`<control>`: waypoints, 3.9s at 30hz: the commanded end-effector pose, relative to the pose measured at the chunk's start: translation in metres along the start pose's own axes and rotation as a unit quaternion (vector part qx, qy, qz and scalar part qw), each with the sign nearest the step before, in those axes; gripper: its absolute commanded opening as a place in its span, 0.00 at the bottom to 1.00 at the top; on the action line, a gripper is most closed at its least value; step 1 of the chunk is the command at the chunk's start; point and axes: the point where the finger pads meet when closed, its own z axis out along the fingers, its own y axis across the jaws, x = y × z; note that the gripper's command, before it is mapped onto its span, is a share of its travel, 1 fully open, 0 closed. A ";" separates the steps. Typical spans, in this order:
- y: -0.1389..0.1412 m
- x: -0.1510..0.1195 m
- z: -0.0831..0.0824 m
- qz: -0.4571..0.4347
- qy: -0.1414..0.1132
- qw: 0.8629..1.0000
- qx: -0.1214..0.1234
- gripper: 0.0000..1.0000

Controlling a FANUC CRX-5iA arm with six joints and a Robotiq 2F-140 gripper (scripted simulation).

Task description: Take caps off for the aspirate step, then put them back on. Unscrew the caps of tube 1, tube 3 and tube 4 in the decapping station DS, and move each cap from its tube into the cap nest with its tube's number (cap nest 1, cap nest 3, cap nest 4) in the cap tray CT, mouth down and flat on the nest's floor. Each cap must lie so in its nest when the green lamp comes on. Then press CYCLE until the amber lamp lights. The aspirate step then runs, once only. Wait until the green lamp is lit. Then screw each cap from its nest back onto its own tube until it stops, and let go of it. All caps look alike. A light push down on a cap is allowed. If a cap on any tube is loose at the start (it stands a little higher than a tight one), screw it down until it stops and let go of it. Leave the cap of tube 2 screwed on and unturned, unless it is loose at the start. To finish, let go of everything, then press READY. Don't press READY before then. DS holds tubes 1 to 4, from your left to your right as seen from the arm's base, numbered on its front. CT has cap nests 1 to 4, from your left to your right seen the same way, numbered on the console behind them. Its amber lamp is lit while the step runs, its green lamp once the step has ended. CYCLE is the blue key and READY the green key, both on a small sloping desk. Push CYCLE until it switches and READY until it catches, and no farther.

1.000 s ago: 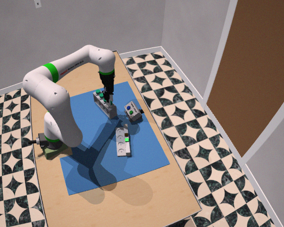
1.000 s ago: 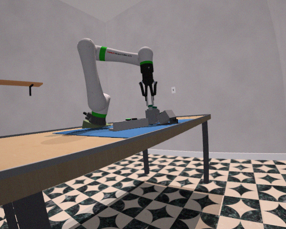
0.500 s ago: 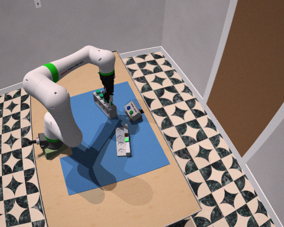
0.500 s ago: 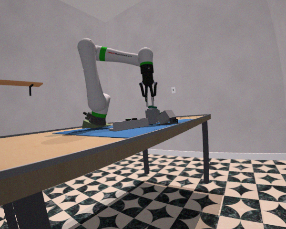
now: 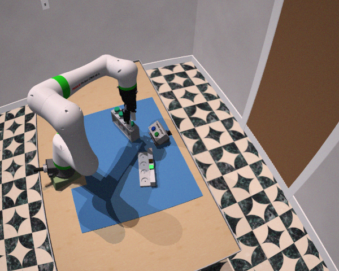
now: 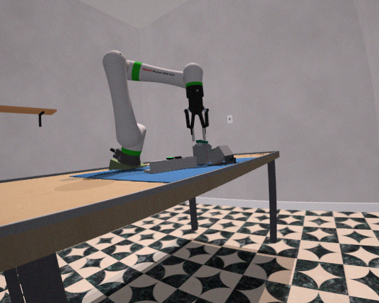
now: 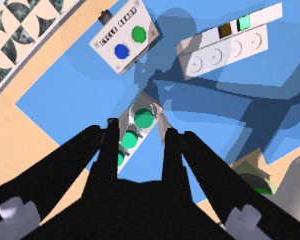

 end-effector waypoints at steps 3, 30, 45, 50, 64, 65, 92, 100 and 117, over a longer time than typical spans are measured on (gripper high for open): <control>0.000 0.000 0.000 0.000 0.000 1.000 0.000 0.35; 0.000 0.000 0.006 0.065 0.000 0.998 0.000 0.35; 0.000 0.000 0.007 0.065 0.000 0.998 0.000 0.00; 0.000 0.000 0.007 0.065 0.000 0.998 0.000 0.00; 0.000 0.000 0.008 0.262 0.000 0.965 0.000 0.00; 0.000 0.000 0.008 0.278 0.000 0.960 0.000 0.00; 0.000 0.000 0.009 0.442 0.000 0.897 0.000 0.35; 0.000 0.000 0.008 0.369 0.000 0.929 0.000 0.35; 0.000 0.000 0.008 0.078 0.000 0.997 0.000 0.35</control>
